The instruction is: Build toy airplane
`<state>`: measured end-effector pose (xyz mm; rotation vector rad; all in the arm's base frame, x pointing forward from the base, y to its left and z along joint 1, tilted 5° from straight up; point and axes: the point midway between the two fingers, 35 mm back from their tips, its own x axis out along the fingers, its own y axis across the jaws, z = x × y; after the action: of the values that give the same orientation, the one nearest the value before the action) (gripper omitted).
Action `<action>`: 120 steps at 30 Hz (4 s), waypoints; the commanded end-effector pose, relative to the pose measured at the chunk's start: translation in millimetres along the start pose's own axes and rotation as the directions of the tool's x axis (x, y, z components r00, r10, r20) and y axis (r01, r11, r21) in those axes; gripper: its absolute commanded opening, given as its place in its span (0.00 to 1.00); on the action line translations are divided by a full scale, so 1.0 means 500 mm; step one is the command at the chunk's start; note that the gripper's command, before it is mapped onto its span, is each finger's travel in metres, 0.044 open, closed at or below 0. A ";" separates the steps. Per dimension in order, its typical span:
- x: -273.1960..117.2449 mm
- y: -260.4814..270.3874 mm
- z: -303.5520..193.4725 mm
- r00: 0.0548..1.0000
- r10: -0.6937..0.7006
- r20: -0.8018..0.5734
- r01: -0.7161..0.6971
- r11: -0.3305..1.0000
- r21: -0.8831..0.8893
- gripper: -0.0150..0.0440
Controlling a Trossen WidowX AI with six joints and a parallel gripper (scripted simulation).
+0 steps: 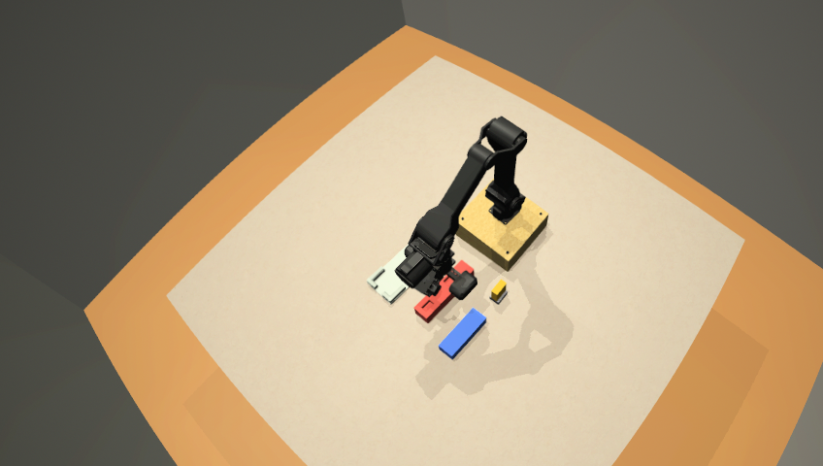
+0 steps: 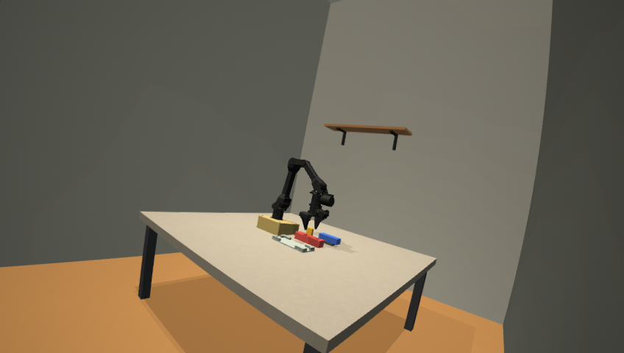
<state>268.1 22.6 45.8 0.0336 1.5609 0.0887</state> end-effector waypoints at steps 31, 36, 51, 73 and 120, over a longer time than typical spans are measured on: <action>0.123 0.003 0.001 1.000 0.007 0.007 -0.007 1.000 0.002 1.00; 0.138 0.003 0.000 1.000 0.007 0.007 -0.007 1.000 0.002 1.00; 0.139 0.004 0.000 1.000 0.007 0.007 -0.007 1.000 0.002 0.55; 0.059 0.000 0.012 1.000 0.007 -0.001 -0.007 1.000 0.004 0.25; -0.077 -0.089 0.013 1.000 -0.009 0.015 0.008 1.000 0.026 0.25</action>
<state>275.4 -16.2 85.3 0.0508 1.5492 0.0703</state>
